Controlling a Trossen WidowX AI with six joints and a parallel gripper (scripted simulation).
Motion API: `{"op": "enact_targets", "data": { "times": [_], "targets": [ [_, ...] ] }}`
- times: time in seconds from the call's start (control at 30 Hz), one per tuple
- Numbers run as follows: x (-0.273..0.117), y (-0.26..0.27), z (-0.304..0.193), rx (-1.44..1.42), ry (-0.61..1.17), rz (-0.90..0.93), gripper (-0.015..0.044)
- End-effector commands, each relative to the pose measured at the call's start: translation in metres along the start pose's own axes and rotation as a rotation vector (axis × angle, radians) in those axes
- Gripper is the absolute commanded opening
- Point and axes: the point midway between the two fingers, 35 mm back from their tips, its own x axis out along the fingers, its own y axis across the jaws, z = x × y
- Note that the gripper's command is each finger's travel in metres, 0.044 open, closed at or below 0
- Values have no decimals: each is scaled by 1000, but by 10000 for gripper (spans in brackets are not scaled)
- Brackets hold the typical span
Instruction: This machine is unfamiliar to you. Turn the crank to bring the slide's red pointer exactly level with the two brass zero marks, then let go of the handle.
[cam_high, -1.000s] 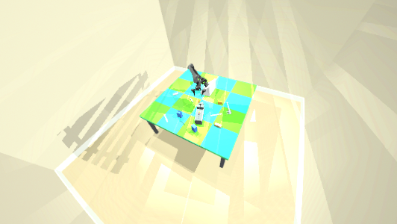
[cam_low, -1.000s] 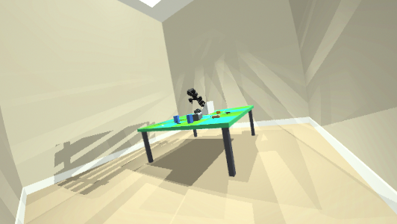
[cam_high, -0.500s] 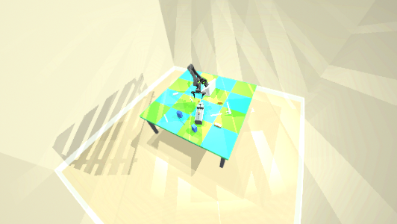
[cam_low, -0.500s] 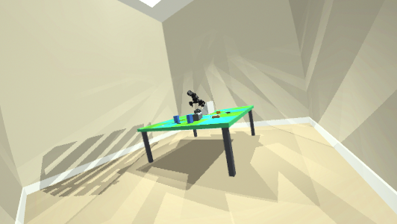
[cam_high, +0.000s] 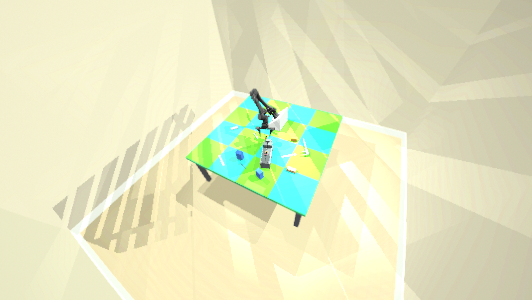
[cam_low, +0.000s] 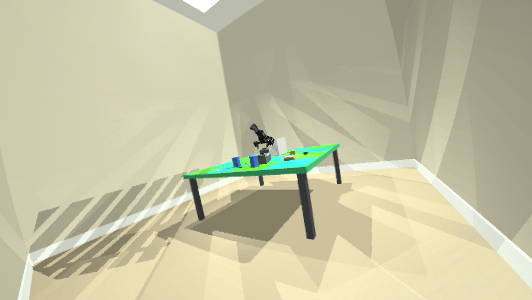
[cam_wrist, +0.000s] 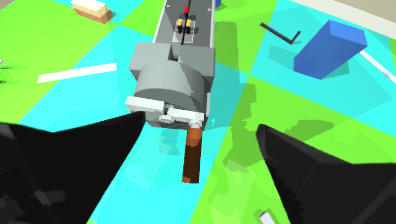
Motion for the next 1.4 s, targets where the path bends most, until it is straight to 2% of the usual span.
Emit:
{"op": "enact_targets", "data": {
  "times": [0.0,1.13,1.37],
  "targets": [
    [6,4,-10,-15,15,11,440],
    [39,4,-46,-18,15,9,440],
    [39,4,-46,-18,15,9,256]
  ]
}}
